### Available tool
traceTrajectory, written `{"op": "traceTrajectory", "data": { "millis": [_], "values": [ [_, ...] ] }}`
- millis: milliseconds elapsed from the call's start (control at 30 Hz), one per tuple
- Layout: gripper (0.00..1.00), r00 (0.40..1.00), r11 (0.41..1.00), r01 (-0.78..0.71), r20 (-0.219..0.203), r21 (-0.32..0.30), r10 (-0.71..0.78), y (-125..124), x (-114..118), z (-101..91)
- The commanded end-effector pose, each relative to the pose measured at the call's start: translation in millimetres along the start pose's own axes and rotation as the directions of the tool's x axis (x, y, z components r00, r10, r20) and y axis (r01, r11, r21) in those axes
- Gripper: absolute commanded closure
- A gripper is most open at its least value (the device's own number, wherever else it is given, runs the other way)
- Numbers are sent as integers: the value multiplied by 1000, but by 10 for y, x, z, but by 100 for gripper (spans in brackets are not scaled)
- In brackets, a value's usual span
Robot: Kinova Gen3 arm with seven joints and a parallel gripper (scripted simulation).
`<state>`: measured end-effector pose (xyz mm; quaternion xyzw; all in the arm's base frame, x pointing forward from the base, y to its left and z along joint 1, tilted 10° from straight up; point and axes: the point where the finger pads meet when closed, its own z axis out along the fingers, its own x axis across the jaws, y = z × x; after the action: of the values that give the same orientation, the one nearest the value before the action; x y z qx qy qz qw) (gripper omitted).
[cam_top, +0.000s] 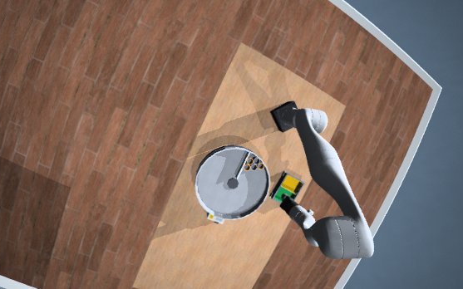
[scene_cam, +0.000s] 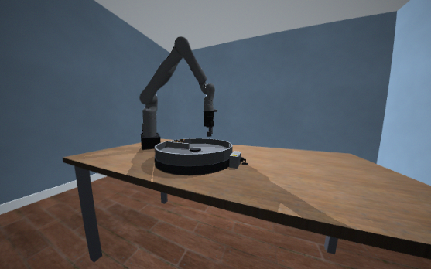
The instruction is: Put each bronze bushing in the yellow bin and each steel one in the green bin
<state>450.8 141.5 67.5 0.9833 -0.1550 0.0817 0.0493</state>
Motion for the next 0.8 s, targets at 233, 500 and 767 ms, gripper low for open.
{"op": "traceTrajectory", "data": {
  "millis": [233, 500, 767],
  "values": [
    [100, 1000, 1000, 6, 13, -6, -6, 1, -58, 362],
    [100, 1000, 1000, 6, 13, -6, -6, 1, -58, 362],
    [100, 1000, 1000, 6, 13, -6, -6, -2, -62, 420]
  ]
}}
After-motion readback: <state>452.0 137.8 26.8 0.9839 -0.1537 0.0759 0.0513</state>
